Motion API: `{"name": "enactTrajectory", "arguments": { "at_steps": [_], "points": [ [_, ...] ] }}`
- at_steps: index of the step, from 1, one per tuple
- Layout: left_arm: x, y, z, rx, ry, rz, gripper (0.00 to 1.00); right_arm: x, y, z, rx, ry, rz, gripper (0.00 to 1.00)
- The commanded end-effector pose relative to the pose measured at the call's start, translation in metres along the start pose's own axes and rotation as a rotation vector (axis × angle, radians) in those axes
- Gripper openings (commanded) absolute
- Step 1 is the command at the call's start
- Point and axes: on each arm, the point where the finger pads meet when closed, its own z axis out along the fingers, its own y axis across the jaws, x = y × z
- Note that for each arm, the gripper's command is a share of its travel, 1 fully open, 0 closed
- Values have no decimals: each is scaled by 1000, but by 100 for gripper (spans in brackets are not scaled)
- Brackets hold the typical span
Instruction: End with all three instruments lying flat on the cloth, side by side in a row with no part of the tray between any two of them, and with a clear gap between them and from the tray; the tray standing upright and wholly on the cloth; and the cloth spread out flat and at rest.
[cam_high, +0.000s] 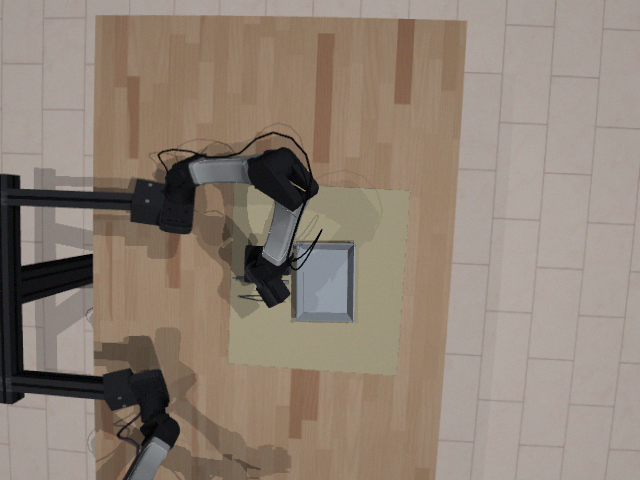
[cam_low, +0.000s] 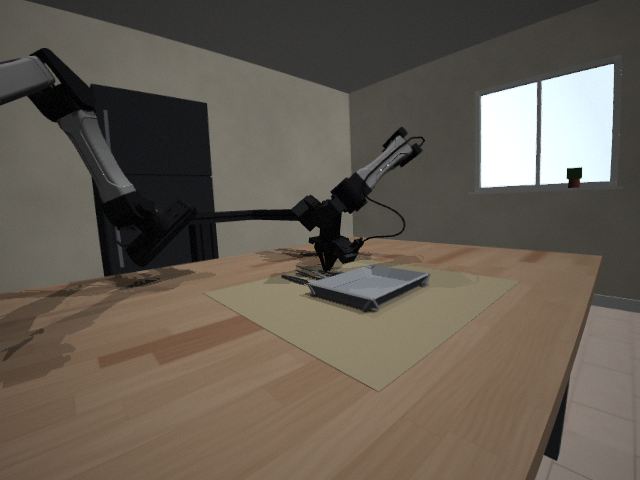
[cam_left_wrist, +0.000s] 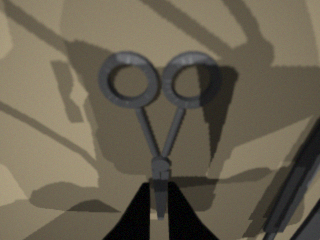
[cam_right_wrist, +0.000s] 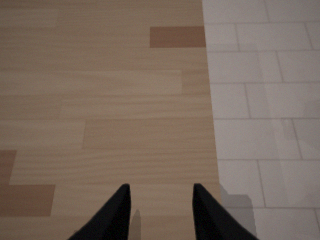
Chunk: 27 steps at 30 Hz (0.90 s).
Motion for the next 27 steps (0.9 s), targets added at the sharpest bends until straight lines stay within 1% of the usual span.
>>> {"name": "enactTrajectory", "arguments": {
  "at_steps": [1, 8, 9, 19, 20, 21, 22, 23, 27],
  "points": [
    [-4, -8, -22, 28, -32, 5, 10, -5, -2, -3, 7, -15, -6, 33],
    [-7, -11, -26, 39, -42, 2, 10, -5, -2, -3, 7, -15, -6, 33],
    [1, -4, -33, 13, -16, 8, 10, -5, -2, -3, 7, -15, -6, 33],
    [1, -4, -78, 13, -16, 5, 10, -5, -2, -3, 7, -15, -6, 33],
    [1, -5, -79, 15, -19, 7, 10, -5, -2, -3, 7, -15, -6, 33],
    [-2, -9, -70, 25, -28, 2, 10, -5, -2, -3, 7, -15, -6, 33],
    [0, -6, -65, 16, -15, 1, 10, -5, -2, -3, 7, -15, -6, 33],
    [6, -3, -65, 5, -18, 22, 10, -5, -2, -3, 7, -15, -6, 33],
    [2, -2, -64, 13, -14, 3, 10, -5, -2, -3, 7, -15, -6, 33]
  ]
}}
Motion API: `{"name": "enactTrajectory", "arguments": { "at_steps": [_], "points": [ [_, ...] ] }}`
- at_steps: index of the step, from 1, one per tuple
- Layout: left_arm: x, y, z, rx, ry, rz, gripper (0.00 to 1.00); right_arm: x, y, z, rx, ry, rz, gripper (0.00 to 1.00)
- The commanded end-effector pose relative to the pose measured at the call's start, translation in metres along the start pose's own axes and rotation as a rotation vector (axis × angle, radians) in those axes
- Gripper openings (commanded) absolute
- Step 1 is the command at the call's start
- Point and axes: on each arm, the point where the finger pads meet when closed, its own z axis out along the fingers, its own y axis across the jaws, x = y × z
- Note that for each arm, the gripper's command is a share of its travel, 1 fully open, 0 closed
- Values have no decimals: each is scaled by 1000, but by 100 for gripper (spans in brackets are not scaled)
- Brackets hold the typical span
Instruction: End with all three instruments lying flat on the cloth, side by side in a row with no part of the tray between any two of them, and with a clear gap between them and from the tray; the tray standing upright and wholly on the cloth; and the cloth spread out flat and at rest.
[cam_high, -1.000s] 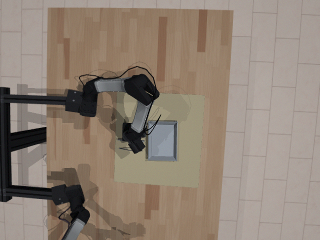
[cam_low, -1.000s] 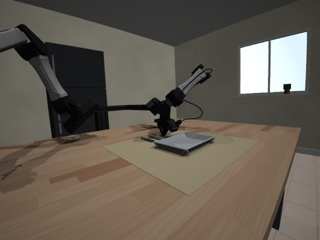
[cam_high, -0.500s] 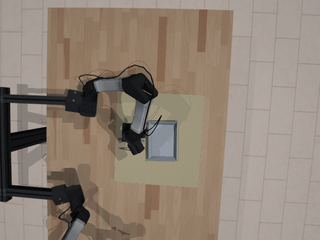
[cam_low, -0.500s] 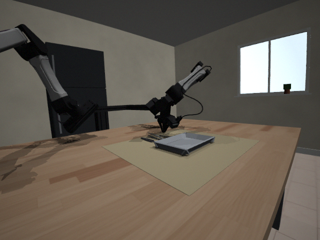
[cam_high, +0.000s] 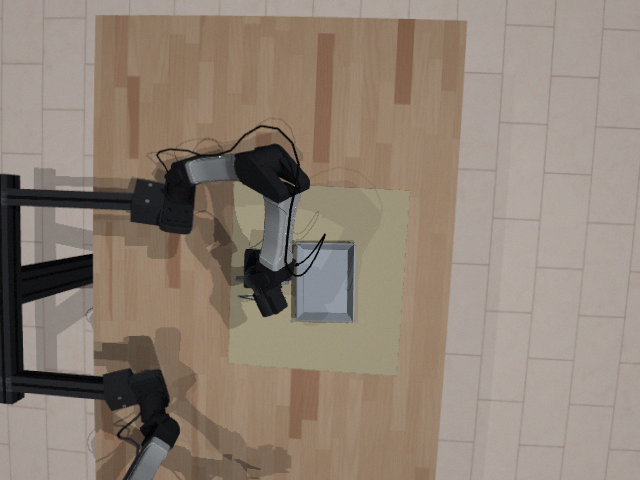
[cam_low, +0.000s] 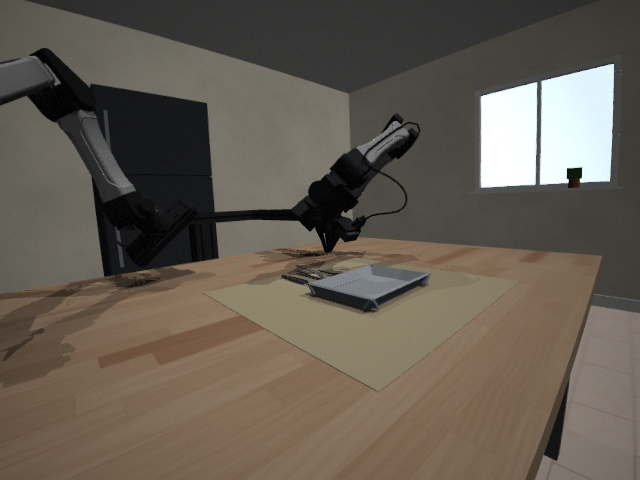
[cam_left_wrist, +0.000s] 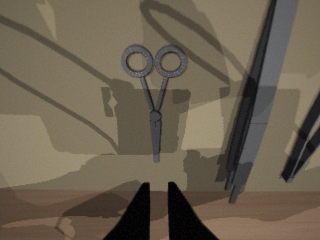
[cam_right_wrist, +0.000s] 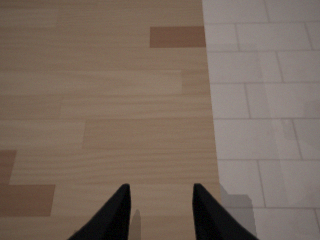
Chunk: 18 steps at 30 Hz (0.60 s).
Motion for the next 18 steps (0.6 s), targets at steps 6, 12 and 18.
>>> {"name": "enactTrajectory", "arguments": {
  "at_steps": [6, 12, 18],
  "points": [
    [-4, 5, 0, 10, 1, -21, 10, -5, -2, -3, 7, -15, -6, 33],
    [-33, -7, -12, 150, 24, -86, 10, -5, -2, -3, 7, -15, -6, 33],
    [-45, -3, -16, 263, 53, -94, 10, -5, -2, -3, 7, -15, -6, 33]
  ]
}}
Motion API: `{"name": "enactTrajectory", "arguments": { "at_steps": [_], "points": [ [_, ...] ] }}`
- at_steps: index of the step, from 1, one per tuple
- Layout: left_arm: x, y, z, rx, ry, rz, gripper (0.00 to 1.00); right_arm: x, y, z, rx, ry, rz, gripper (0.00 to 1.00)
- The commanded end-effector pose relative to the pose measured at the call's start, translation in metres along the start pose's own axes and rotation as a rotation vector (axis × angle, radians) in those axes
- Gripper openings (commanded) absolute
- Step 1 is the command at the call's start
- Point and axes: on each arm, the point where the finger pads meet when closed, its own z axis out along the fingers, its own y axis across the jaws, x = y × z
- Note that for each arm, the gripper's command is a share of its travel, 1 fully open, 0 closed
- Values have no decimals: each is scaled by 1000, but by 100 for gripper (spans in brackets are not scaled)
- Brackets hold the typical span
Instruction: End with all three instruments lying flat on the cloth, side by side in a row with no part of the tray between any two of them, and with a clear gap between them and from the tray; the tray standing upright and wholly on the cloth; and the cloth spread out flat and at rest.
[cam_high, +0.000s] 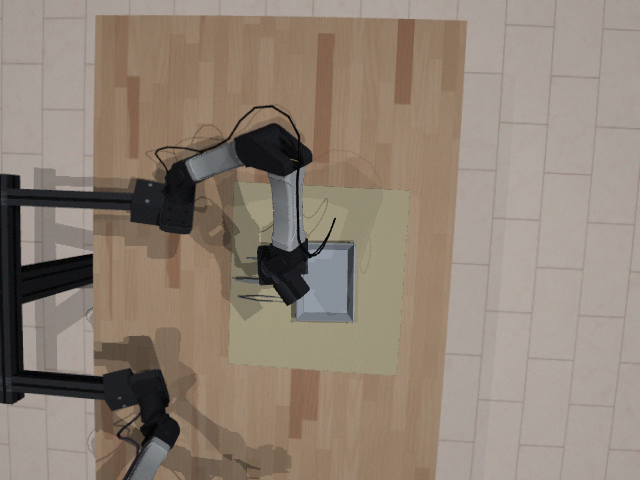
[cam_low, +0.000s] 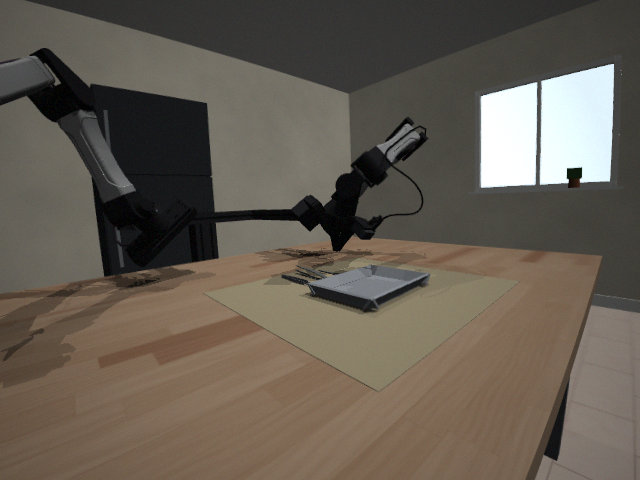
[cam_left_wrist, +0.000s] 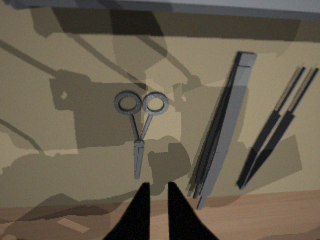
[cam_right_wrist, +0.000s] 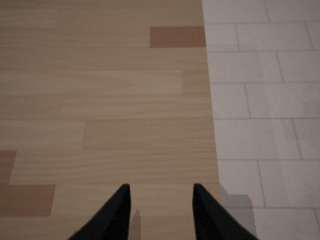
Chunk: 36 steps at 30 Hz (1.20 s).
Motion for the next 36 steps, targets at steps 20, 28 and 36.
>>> {"name": "enactTrajectory", "arguments": {
  "at_steps": [20, 28, 36],
  "points": [
    [-141, 36, -69, 502, -166, -233, 10, -5, -2, -3, 7, -15, -6, 33],
    [-172, 70, -88, 597, -274, -273, 10, -5, -2, -3, 7, -15, -6, 33],
    [-208, 105, -117, 656, -405, -327, 10, -5, -2, -3, 7, -15, -6, 33]
  ]
}}
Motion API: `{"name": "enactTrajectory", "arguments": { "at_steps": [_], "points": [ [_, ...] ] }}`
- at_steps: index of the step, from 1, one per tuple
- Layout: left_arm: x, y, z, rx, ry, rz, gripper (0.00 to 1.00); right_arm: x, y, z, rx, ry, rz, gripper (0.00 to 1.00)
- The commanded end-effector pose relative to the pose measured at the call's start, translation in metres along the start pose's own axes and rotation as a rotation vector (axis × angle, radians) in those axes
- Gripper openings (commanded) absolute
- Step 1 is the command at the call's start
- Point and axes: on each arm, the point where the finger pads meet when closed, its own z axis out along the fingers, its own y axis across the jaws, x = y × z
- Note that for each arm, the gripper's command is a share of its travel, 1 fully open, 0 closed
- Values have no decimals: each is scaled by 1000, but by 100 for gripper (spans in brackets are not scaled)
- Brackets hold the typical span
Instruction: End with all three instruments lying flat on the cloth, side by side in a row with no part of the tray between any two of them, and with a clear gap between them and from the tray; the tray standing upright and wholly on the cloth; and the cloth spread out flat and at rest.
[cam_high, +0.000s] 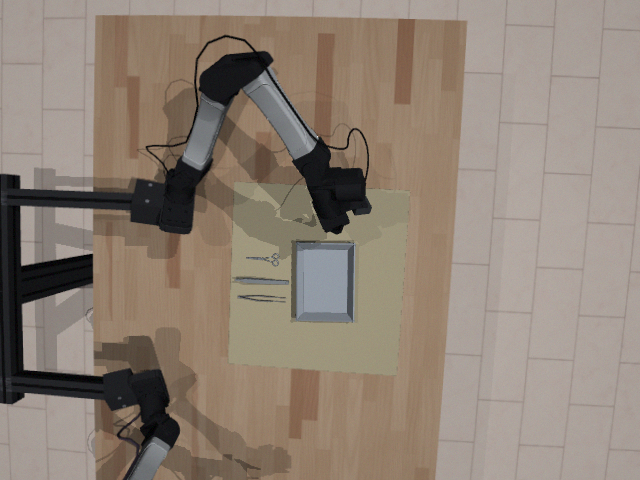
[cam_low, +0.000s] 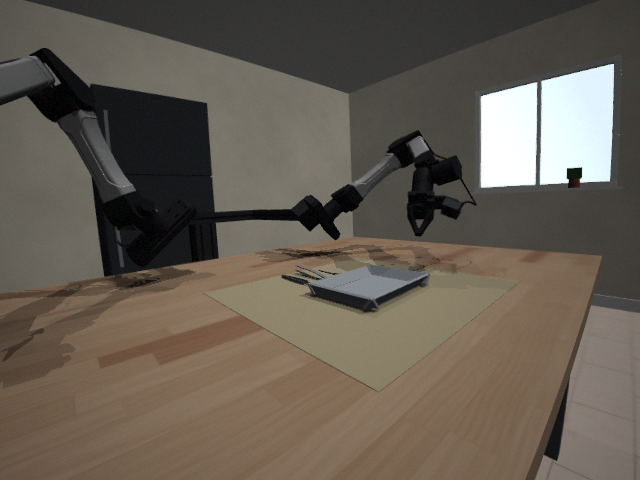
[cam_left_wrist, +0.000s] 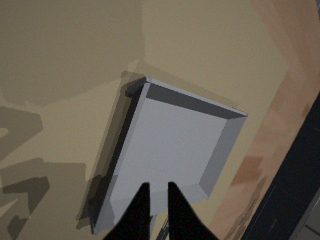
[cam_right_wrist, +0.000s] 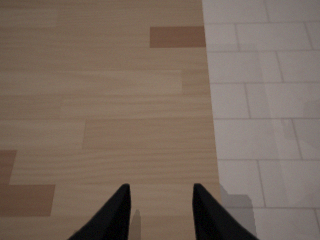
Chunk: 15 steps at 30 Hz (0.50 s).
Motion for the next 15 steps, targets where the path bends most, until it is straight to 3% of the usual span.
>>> {"name": "enactTrajectory", "arguments": {
  "at_steps": [1, 3, 9, 15],
  "points": [
    [-45, 0, -22, 82, -118, -19, 10, -5, -2, -3, 7, -15, -6, 33],
    [-41, 8, -23, 88, -122, -9, 10, -5, -2, -3, 7, -15, -6, 33],
    [-81, 17, -54, 143, -251, -9, 10, -5, -2, -3, 7, -15, -6, 33],
    [-95, 27, -69, 158, -310, -2, 10, -5, -2, -3, 7, -15, -6, 33]
  ]
}}
